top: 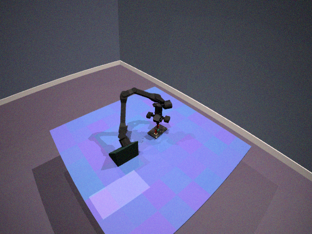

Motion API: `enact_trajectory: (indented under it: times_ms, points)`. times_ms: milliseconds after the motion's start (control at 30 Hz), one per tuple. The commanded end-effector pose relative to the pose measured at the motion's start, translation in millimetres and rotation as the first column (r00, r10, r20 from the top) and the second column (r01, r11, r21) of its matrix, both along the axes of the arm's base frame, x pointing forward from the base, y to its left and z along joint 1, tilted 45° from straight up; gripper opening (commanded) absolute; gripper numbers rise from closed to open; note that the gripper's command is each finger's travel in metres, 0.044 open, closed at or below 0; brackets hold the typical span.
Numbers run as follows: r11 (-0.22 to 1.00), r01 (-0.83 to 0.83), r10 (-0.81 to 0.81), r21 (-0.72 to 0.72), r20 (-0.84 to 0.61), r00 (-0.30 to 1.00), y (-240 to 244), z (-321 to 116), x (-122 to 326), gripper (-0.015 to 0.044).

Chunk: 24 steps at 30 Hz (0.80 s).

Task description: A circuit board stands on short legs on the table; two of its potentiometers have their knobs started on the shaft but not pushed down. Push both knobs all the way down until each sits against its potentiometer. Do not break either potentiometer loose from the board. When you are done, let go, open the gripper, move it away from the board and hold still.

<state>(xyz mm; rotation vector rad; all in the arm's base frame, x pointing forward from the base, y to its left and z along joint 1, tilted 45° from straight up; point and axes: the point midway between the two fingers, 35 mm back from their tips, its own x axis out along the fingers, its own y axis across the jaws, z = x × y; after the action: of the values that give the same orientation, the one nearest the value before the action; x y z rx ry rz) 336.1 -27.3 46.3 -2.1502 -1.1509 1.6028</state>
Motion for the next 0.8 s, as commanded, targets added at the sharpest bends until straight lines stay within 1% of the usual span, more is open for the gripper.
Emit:
enact_trajectory:
  times_ms: [0, 767]
  points:
    - [1.0, -0.02, 0.02, 0.006, 0.003, 1.0, 10.7, -7.3, 3.6, 0.0]
    - [1.0, -0.02, 0.02, 0.006, 0.004, 1.0, 13.9, -10.4, 4.0, 0.0]
